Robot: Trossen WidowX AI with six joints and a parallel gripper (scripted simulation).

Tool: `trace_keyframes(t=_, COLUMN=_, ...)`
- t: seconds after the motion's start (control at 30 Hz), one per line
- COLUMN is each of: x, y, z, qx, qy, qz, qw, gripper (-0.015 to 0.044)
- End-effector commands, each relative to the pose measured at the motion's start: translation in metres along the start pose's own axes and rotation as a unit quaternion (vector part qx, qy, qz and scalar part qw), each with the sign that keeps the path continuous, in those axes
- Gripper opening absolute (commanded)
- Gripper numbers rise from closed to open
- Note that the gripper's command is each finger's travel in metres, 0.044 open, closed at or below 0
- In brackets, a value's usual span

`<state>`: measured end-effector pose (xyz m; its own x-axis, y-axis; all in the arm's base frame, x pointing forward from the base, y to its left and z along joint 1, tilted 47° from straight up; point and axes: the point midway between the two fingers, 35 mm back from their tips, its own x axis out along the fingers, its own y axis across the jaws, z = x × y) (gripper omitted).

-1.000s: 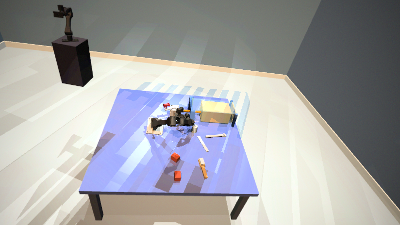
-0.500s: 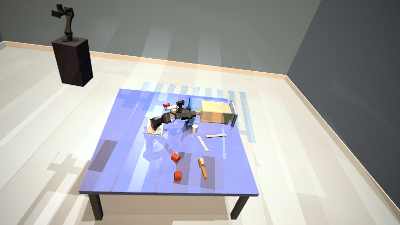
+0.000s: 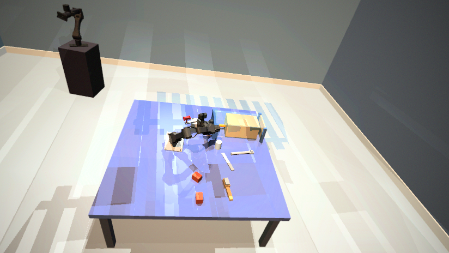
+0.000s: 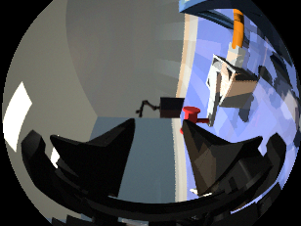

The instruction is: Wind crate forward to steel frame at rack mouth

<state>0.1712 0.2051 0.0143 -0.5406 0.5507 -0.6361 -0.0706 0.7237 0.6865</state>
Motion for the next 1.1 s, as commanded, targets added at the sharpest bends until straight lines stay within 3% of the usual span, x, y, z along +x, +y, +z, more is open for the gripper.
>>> trace_keyframes(t=0.0, x=0.000, y=0.000, z=0.000, qx=-0.002, qy=0.000, qz=0.000, qw=1.000, gripper=0.0240)
trace_keyframes(t=0.3, x=0.000, y=0.000, z=0.000, qx=-0.002, qy=0.000, qz=0.000, qw=1.000, gripper=0.0240)
trace_keyframes(t=0.33, x=0.000, y=0.000, z=0.000, qx=0.000, qy=0.000, qz=0.000, qw=1.000, gripper=0.0266)
trace_keyframes(t=0.4, x=0.004, y=-0.002, z=-0.001, qx=0.008, qy=0.012, qz=-0.025, qw=1.000, gripper=0.0214)
trace_keyframes(t=0.5, x=0.014, y=-0.011, z=-0.006, qx=0.036, qy=0.050, qz=-0.126, qw=0.990, gripper=0.0135)
trace_keyframes(t=0.67, x=0.019, y=-0.025, z=-0.014, qx=0.066, qy=0.089, qz=-0.399, qw=0.910, gripper=0.0004)
trace_keyframes(t=0.83, x=0.005, y=-0.010, z=-0.006, qx=0.022, qy=0.031, qz=-0.648, qw=0.761, gripper=0.0000)
trace_keyframes(t=0.9, x=0.001, y=0.001, z=-0.001, qx=-0.002, qy=0.002, qz=-0.699, qw=0.715, gripper=0.0000)
trace_keyframes(t=1.07, x=0.003, y=-0.002, z=-0.002, qx=-0.007, qy=0.000, qz=-0.705, qw=0.709, gripper=0.0000)
